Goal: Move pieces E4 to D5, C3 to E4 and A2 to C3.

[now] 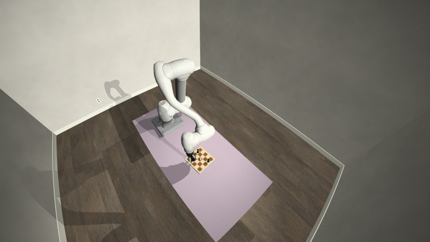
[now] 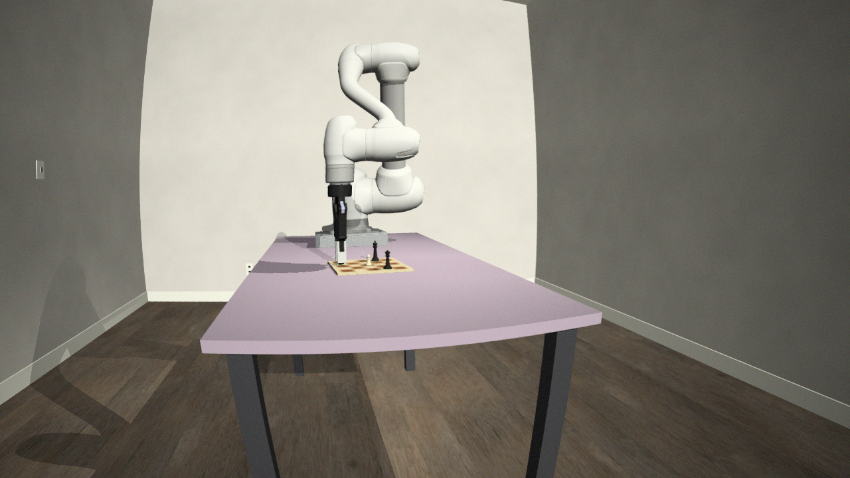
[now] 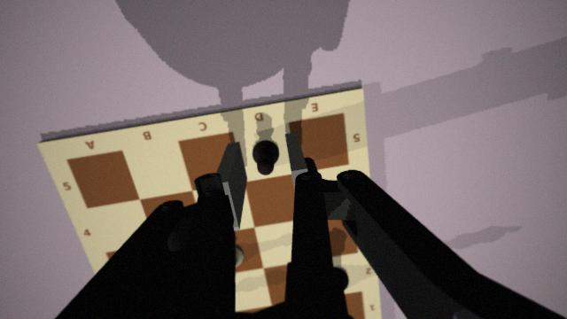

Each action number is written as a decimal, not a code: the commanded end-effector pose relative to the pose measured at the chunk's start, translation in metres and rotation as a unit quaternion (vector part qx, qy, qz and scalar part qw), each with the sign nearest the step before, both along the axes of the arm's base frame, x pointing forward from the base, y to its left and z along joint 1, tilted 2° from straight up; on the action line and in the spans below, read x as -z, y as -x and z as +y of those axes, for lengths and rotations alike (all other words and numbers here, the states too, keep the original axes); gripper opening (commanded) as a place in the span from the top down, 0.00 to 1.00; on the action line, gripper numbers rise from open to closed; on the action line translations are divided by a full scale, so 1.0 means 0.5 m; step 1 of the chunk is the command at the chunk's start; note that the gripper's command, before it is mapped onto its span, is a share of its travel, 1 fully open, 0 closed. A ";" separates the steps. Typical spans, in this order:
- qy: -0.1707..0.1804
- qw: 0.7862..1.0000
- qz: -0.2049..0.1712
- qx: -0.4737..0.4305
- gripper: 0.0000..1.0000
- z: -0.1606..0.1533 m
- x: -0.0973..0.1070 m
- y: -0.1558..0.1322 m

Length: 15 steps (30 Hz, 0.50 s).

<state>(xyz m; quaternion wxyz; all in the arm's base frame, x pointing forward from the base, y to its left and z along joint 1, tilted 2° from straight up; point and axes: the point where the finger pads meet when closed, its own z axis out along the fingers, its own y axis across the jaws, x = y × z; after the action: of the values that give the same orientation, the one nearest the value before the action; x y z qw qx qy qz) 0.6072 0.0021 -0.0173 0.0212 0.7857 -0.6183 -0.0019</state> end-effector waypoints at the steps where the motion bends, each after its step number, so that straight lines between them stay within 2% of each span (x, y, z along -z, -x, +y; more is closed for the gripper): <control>1: 0.000 1.000 0.000 0.000 0.80 0.000 0.000 0.000; 9: 0.000 1.000 0.000 0.000 0.80 0.000 -0.010 0.000; 15: 0.000 1.000 0.000 0.000 0.80 0.002 -0.053 -0.002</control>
<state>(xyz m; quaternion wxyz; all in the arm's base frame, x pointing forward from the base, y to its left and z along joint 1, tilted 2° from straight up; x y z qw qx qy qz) 0.6078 0.0027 0.0023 0.0212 0.7857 -0.6183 -0.0019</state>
